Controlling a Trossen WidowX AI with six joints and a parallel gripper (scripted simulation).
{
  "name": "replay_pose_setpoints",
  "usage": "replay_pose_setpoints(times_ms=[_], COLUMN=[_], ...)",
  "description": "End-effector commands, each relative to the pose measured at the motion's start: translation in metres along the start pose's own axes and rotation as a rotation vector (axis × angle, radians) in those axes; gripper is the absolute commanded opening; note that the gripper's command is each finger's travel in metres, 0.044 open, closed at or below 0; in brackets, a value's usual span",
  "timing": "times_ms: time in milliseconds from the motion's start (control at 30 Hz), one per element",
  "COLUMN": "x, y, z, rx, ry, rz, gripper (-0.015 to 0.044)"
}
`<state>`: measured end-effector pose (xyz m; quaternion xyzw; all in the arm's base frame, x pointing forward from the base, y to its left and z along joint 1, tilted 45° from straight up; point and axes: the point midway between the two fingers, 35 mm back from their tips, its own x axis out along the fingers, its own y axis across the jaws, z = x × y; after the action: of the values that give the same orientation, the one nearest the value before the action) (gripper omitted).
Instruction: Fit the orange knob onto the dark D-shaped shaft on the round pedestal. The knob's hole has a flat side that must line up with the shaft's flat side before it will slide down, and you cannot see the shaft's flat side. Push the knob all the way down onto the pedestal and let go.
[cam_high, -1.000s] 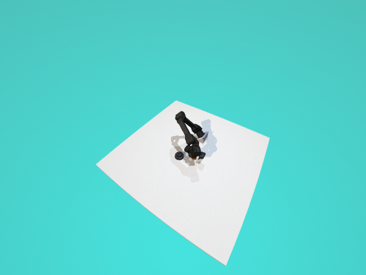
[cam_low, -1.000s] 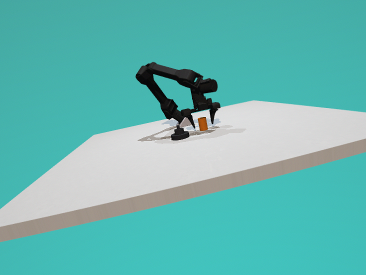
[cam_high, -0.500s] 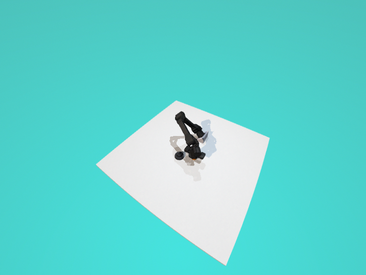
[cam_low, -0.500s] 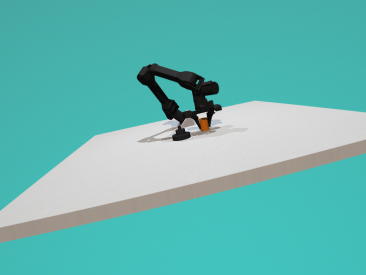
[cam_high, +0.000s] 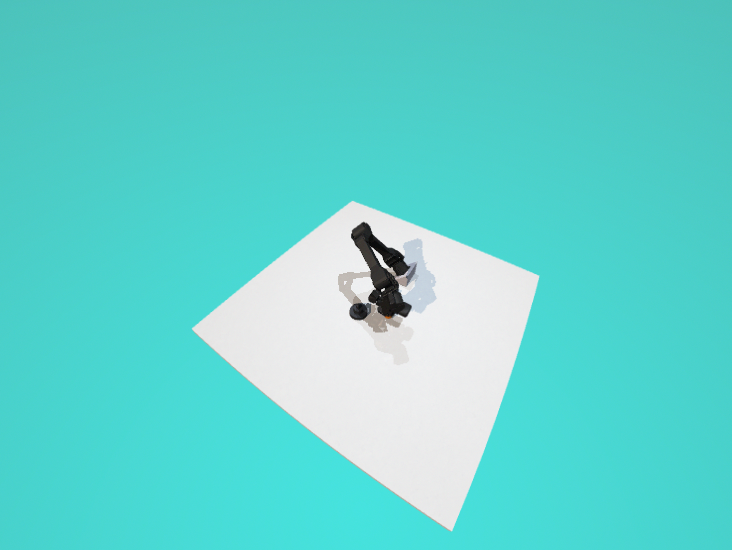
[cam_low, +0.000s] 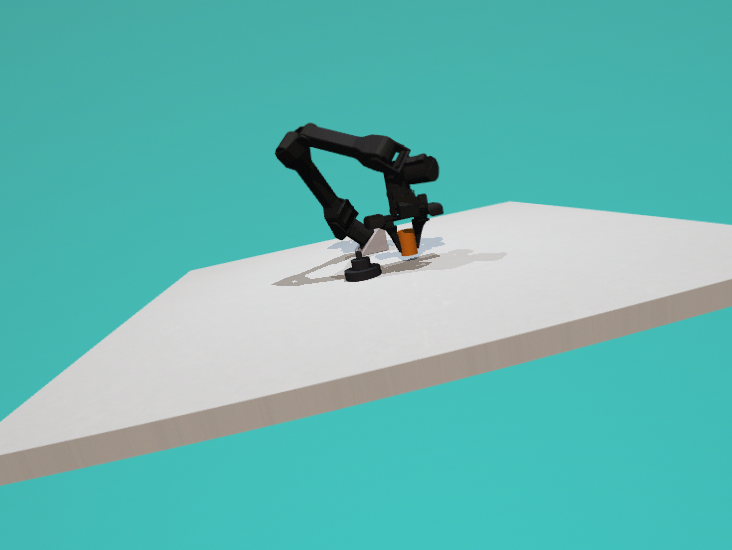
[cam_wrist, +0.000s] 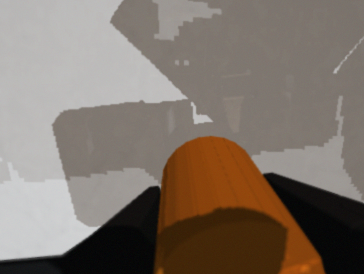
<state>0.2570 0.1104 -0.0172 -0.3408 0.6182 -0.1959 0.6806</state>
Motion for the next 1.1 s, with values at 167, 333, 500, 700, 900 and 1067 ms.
replay_pose_setpoints(times_ms=[167,333,500,700,900,1067], x=[-0.046,-0.07,-0.095,-0.121,-0.121,-0.116], y=[0.007,0.007,0.007,0.005,0.001,-0.012], z=[0.008,0.009,0.007,0.003,0.005,0.013], rx=[0.006,0.006,0.006,0.007,0.006,0.004], ry=[-0.007,-0.006,-0.005,-0.004,-0.004,-0.005], rz=[0.015,0.016,0.014,0.011,0.013,0.018], gripper=[0.0,0.0,0.0,0.0,0.0,0.0])
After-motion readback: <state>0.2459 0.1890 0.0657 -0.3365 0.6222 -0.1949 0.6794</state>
